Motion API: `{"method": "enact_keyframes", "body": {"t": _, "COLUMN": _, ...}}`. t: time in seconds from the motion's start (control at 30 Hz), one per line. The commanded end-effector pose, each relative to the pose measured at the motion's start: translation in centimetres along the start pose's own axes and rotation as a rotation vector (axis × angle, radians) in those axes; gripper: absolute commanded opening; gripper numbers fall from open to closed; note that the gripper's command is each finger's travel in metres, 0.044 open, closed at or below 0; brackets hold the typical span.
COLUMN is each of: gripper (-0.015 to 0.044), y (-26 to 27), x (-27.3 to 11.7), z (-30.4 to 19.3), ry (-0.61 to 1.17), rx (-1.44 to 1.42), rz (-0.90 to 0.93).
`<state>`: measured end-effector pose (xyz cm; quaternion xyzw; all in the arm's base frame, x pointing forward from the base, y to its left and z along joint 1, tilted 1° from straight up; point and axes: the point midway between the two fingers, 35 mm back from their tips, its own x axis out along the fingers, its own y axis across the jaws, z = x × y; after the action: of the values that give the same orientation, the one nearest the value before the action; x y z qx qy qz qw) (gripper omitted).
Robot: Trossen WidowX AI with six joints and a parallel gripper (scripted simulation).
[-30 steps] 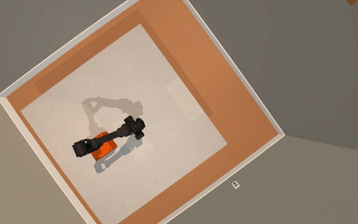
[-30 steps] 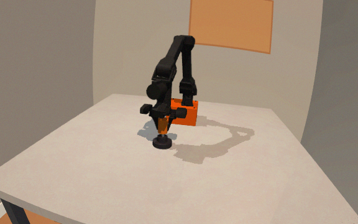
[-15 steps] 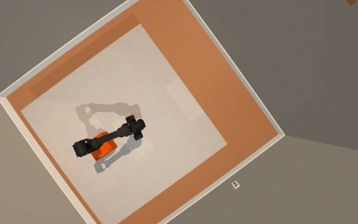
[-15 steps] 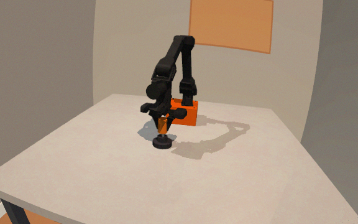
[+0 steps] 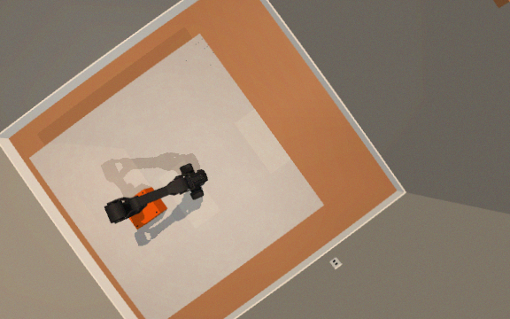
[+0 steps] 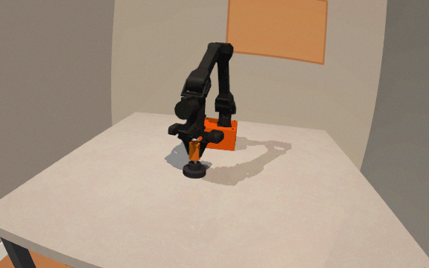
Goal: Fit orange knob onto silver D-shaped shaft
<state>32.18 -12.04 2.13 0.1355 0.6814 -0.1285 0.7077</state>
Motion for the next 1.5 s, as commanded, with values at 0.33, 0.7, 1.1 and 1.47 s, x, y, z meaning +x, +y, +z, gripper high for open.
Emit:
{"method": "enact_keyframes", "body": {"t": 0.33, "gripper": 0.0, "y": 0.02, "x": 0.08, "z": -0.14, "ry": -0.006, "rx": 0.213, "rz": 0.002}}
{"method": "enact_keyframes", "body": {"t": 0.7, "gripper": 0.0, "y": 0.0, "x": 0.19, "z": -0.44, "ry": -0.006, "rx": 0.213, "rz": 0.002}}
{"method": "enact_keyframes", "body": {"t": 1.1, "gripper": 0.0, "y": -0.01, "x": -0.09, "z": -0.28, "ry": -0.006, "rx": 0.213, "rz": 0.002}}
{"method": "enact_keyframes", "body": {"t": 1.47, "gripper": 0.0, "y": 0.02, "x": -0.21, "z": 0.12, "ry": -0.006, "rx": 0.422, "rz": 0.003}}
